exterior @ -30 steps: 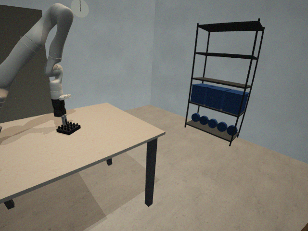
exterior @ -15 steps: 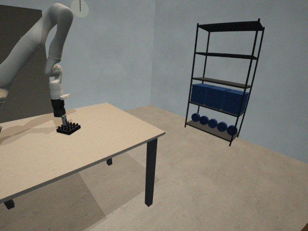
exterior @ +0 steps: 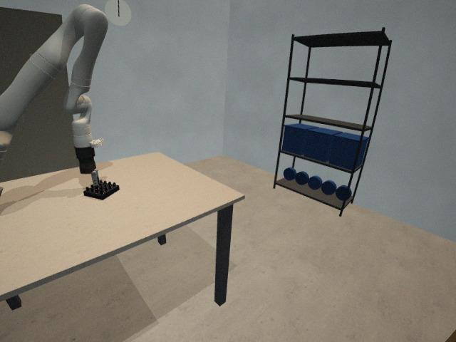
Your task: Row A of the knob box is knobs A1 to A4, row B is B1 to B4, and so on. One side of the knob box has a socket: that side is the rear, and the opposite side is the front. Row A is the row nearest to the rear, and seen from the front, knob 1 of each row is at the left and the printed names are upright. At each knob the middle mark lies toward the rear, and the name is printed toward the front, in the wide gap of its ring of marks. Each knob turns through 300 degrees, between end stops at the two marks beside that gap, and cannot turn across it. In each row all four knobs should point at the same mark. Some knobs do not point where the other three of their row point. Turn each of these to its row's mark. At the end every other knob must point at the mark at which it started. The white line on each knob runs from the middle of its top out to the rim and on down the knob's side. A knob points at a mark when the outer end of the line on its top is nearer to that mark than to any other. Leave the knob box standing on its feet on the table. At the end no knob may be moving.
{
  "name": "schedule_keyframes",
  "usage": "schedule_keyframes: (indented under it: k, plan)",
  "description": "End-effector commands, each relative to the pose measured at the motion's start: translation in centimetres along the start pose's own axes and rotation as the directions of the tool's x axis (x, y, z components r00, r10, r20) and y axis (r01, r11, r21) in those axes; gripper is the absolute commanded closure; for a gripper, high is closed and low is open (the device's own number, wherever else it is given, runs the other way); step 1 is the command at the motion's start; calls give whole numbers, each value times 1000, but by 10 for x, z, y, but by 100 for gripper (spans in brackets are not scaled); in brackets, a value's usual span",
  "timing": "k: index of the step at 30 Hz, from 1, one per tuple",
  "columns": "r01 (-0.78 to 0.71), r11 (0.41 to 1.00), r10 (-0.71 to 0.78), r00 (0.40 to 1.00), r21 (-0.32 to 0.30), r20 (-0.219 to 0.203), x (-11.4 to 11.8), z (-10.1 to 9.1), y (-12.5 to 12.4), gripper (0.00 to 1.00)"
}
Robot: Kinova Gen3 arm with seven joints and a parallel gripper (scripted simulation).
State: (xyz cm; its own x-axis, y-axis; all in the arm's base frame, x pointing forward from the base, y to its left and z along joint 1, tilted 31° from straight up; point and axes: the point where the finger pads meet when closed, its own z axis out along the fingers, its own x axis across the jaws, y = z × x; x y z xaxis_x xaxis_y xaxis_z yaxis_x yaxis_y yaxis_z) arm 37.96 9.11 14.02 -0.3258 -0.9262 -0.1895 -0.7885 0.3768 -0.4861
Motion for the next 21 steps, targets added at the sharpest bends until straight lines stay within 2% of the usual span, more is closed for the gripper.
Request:
schedule_keyframes:
  k: [1, 11, 21]
  plan:
    - [32, 999, -32, 999, -1, 0, 0, 0, 0, 70]
    - [163, 987, -163, 987, -1, 0, 0, 0, 0, 70]
    - [329, 944, -329, 944, -1, 0, 0, 0, 0, 70]
